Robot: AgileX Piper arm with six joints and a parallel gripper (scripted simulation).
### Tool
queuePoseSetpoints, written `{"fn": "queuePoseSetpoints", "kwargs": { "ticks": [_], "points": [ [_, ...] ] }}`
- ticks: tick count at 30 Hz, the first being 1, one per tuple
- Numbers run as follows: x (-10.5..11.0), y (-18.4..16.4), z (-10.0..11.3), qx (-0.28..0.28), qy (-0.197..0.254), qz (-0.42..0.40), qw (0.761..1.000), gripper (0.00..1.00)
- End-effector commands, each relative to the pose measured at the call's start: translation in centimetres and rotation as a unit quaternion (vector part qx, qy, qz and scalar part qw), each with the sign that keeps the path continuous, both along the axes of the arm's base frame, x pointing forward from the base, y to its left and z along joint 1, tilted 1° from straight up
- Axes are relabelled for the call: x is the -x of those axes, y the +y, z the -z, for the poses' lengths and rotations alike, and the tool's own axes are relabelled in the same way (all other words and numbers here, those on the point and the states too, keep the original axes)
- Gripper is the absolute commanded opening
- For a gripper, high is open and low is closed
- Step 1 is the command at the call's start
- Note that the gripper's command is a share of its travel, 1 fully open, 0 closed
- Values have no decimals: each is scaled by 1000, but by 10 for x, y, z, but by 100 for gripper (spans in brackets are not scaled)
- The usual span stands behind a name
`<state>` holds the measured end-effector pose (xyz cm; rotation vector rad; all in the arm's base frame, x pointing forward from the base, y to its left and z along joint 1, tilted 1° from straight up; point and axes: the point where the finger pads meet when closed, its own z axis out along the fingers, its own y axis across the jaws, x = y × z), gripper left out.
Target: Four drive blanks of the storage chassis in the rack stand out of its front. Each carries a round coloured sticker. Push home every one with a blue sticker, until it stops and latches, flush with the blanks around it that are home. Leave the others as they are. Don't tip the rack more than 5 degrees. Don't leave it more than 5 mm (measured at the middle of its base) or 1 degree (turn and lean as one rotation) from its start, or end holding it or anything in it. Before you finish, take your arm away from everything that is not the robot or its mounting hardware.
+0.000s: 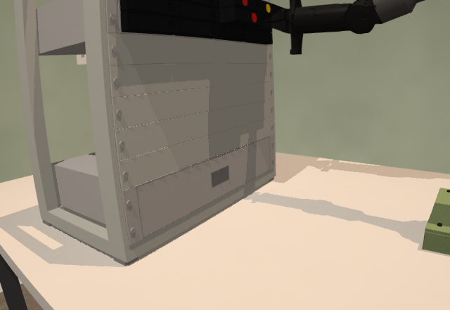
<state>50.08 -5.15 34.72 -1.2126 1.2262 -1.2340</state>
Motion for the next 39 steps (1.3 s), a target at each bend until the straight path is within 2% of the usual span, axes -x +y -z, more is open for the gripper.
{"fn": "queuePoseSetpoints", "kwargs": {
  "ticks": [1,19,25,28,35,39],
  "points": [
    [-4,0,6,-1,6,0,1000,0],
    [-4,0,6,-1,6,0,1000,0],
    [3,0,6,-1,6,0,1000,0],
    [20,0,6,-1,6,0,1000,0],
    [82,2,5,-1,6,0,1000,0],
    [102,2,5,-1,6,0,1000,0]
  ]
}}
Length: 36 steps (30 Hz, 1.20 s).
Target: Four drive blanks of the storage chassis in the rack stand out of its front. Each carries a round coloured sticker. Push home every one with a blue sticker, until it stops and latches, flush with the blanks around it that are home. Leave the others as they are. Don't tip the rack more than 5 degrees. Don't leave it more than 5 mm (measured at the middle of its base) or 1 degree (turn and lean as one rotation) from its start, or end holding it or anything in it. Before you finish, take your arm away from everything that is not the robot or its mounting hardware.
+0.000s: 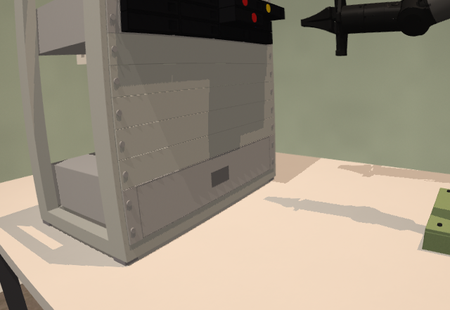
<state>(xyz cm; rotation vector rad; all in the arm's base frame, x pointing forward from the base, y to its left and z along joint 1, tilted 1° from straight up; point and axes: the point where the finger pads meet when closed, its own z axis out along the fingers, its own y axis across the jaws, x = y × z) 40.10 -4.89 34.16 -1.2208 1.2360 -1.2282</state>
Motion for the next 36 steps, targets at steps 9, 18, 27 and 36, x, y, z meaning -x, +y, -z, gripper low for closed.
{"fn": "queuePoseSetpoints", "kwargs": {
  "ticks": [9,18,27,36],
  "points": [
    [6,0,-1,0,0,0,1000,0],
    [18,0,-2,0,0,0,1000,0],
    [40,1,-3,0,0,0,1000,0],
    [72,1,-5,0,0,0,1000,0]
  ]
}}
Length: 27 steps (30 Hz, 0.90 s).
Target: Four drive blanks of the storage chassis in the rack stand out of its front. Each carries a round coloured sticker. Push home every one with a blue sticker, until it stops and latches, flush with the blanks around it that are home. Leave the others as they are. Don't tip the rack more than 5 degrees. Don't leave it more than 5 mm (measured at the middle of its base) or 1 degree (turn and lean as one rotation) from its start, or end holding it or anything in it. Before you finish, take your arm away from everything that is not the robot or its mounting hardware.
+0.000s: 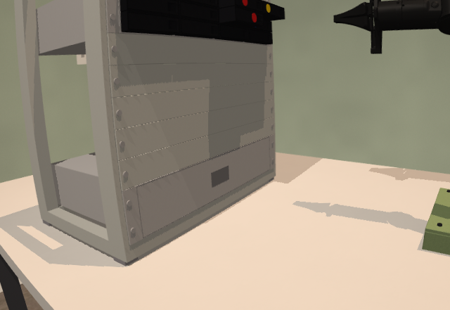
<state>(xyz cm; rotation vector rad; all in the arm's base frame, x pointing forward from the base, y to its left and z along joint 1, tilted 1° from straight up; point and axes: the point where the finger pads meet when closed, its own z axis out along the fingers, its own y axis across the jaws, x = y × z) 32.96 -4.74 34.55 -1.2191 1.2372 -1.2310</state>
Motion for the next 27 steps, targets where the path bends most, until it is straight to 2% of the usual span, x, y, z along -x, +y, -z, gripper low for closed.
{"fn": "queuePoseSetpoints", "kwargs": {
  "ticks": [1,15,27],
  "points": [
    [1,0,-1,0,0,-2,1000,0],
    [66,1,-5,0,0,-2,1000,0],
    [84,2,-6,0,0,-2,1000,0]
  ]
}}
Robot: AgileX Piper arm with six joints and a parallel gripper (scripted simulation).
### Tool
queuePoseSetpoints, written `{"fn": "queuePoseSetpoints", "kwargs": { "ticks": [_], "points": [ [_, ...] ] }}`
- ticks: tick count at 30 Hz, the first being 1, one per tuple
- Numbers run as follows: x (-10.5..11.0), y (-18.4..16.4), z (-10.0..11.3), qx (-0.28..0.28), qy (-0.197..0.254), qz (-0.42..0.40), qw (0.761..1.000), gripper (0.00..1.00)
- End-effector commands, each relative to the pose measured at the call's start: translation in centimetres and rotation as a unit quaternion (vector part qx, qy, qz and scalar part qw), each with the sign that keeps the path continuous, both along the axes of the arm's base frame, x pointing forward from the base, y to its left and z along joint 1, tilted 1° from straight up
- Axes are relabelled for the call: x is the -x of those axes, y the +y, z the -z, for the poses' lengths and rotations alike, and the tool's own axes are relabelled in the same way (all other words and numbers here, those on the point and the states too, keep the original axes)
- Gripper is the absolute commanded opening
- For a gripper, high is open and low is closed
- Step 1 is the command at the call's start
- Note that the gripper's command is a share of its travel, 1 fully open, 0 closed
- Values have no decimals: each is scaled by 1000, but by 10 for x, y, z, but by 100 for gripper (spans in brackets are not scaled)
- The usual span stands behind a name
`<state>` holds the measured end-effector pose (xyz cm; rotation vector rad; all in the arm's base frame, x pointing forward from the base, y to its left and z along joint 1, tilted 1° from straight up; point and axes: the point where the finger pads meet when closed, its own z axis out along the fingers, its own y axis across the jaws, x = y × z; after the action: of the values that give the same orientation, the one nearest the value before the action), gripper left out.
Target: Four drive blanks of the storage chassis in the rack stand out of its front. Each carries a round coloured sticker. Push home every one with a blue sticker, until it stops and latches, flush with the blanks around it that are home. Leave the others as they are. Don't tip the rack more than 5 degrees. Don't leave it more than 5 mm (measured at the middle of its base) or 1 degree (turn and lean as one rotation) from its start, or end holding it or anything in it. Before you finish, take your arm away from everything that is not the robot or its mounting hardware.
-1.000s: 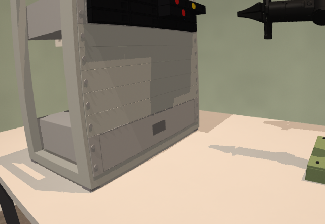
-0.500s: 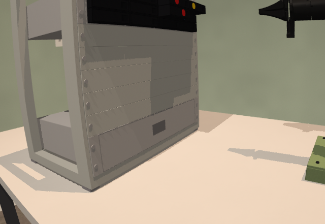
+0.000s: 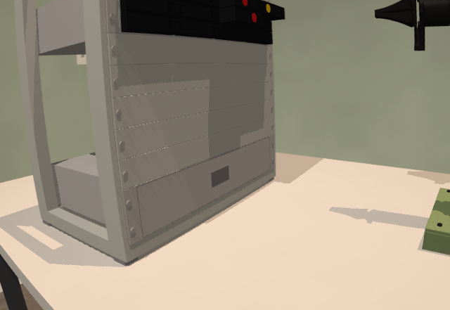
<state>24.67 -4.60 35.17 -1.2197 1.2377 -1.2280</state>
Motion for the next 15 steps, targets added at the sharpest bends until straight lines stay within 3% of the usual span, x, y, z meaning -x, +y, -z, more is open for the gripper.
{"fn": "queuePoseSetpoints", "kwargs": {
  "ticks": [1,15],
  "points": [
    [2,1,0,0,0,-1,1000,0],
    [6,1,0,0,0,-1,1000,0]
  ]
}}
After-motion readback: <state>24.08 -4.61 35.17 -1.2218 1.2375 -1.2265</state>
